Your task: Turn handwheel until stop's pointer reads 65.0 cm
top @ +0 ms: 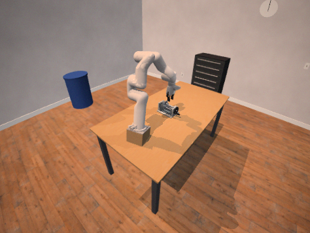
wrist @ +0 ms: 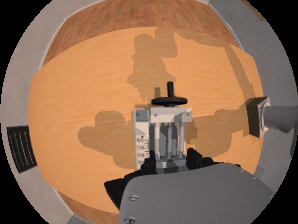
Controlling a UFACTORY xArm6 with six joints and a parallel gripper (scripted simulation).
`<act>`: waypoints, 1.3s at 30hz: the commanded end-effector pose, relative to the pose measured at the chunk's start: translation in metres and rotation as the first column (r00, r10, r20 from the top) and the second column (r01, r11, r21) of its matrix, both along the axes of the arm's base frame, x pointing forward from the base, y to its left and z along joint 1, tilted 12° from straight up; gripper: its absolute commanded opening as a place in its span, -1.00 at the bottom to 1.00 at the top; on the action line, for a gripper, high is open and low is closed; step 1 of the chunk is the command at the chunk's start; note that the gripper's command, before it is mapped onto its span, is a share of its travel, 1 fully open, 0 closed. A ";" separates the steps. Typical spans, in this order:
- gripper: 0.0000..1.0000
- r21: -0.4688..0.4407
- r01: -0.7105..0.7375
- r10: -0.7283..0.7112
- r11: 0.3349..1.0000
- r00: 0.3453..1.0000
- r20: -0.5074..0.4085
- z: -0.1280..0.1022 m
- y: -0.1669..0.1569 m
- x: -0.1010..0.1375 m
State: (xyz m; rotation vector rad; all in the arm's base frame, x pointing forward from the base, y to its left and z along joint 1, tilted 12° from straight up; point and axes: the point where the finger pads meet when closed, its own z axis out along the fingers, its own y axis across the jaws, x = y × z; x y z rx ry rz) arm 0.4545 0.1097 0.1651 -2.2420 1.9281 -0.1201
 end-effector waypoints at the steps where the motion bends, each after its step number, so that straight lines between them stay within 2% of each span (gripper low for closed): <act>1: 0.13 0.009 -0.006 0.006 1.000 1.000 0.006 -0.001 -0.042 0.001; 3: 0.13 0.009 -0.006 0.006 1.000 1.000 0.006 -0.001 -0.042 0.001; 6: 0.13 0.009 -0.006 0.006 1.000 1.000 0.006 -0.005 -0.083 0.000; 15: 0.13 0.009 -0.006 0.006 1.000 1.000 0.006 -0.011 -0.134 -0.001; 27: 0.13 0.009 -0.006 0.006 1.000 1.000 0.006 -0.011 -0.136 -0.001; 29: 0.13 0.009 -0.006 0.006 1.000 1.000 0.006 -0.021 -0.136 0.001; 33: 0.13 0.009 -0.006 0.006 1.000 1.000 0.006 -0.057 -0.132 0.008; 39: 0.13 0.009 -0.006 0.006 1.000 1.000 0.006 -0.061 -0.132 0.008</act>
